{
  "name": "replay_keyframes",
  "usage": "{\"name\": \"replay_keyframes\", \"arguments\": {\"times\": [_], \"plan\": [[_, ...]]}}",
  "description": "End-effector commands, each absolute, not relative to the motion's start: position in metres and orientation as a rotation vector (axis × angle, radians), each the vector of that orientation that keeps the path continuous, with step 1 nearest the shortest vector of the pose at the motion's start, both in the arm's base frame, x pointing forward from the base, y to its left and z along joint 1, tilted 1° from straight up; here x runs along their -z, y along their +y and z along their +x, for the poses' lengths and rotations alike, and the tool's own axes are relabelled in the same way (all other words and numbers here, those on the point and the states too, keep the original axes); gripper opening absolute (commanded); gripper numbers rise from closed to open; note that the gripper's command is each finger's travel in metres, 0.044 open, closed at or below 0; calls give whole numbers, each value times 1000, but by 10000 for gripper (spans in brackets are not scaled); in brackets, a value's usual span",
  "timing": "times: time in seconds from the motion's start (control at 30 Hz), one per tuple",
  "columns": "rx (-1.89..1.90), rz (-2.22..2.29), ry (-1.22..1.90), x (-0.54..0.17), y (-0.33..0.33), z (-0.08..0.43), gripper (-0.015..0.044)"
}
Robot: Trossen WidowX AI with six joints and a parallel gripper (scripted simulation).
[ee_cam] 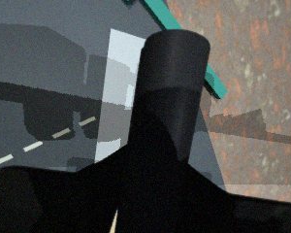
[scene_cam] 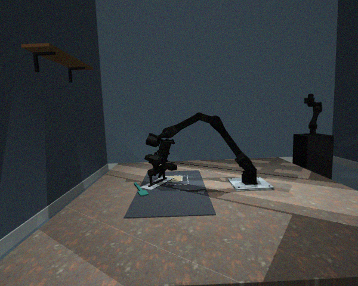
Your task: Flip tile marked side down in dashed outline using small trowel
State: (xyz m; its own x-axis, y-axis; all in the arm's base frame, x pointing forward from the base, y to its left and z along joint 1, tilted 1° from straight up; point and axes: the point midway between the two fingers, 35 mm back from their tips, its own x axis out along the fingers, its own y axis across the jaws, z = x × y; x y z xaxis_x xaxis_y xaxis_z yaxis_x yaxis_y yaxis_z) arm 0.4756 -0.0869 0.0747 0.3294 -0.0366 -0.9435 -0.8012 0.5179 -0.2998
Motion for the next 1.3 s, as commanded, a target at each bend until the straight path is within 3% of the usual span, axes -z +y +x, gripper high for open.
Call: {"name": "replay_keyframes", "arguments": {"times": [0.0,1.27], "plan": [[-619,-881,1201,-62,-56,473,0],[-208,-879,1491,-64,95,426,0]]}}
